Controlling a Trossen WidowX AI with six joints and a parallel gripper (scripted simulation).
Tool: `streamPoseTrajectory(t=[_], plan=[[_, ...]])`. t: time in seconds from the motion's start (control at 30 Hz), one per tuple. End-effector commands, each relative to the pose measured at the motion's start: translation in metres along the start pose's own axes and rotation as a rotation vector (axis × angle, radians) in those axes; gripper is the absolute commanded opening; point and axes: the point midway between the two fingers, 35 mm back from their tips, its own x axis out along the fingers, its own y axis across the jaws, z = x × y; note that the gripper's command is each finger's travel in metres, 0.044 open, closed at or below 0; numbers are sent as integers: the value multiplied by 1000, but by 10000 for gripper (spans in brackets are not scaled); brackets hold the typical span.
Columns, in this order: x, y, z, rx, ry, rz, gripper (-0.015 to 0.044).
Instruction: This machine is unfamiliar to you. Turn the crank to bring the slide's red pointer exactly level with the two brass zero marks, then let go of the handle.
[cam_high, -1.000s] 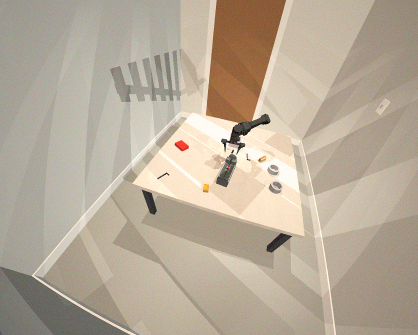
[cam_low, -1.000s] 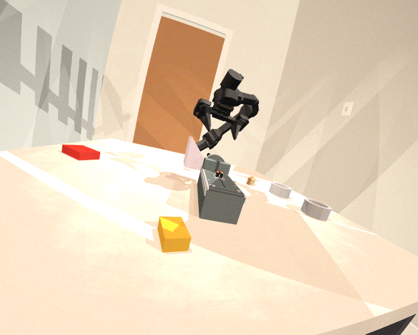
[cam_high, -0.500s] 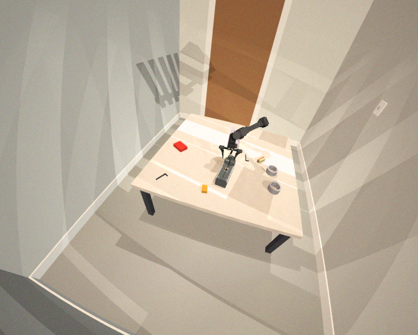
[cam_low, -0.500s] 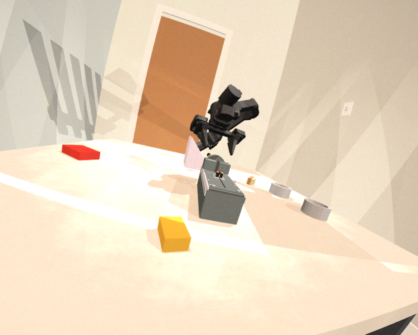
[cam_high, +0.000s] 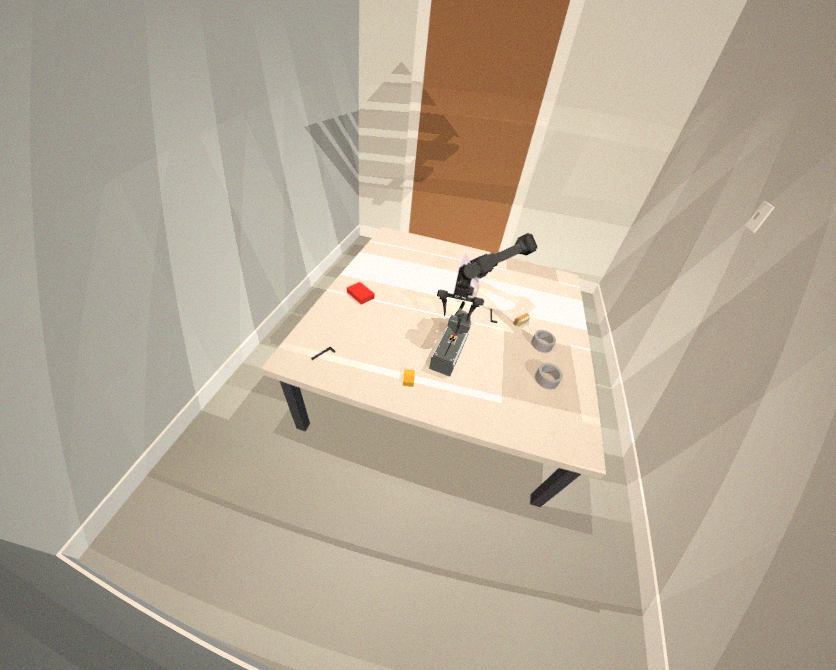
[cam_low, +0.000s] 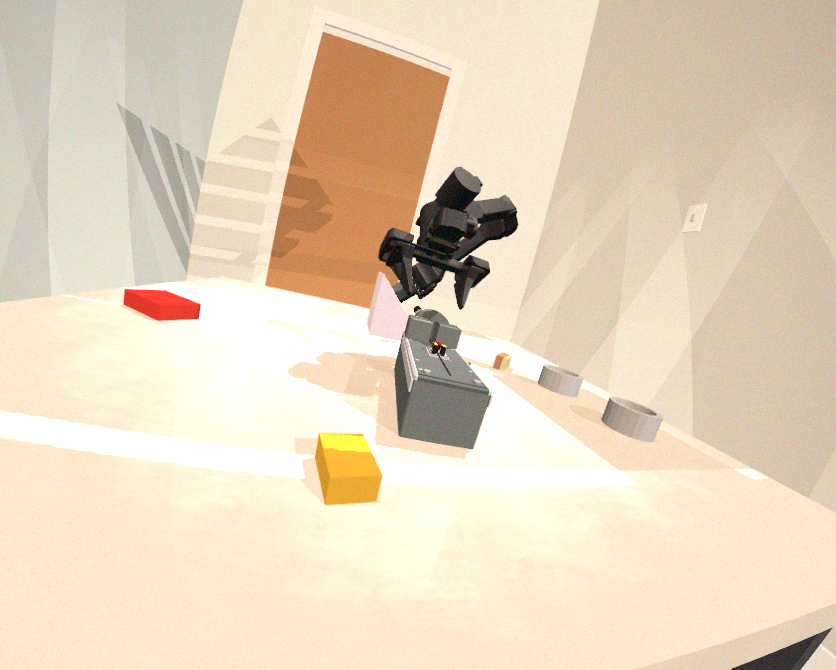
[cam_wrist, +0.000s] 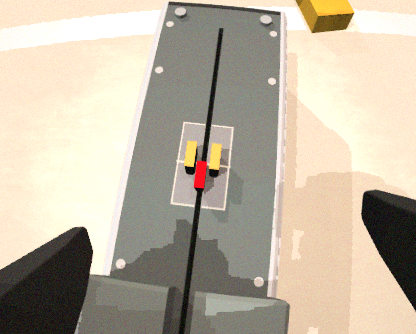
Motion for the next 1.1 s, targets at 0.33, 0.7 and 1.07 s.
streamPoseTrajectory(t=[0.33, 0.7, 1.07], plan=[[-51, 1, 20, 23, -18, -30, 440], [-92, 13, -25, 131, -52, -101, 440], [-114, 23, -64, 206, -86, -134, 440]])
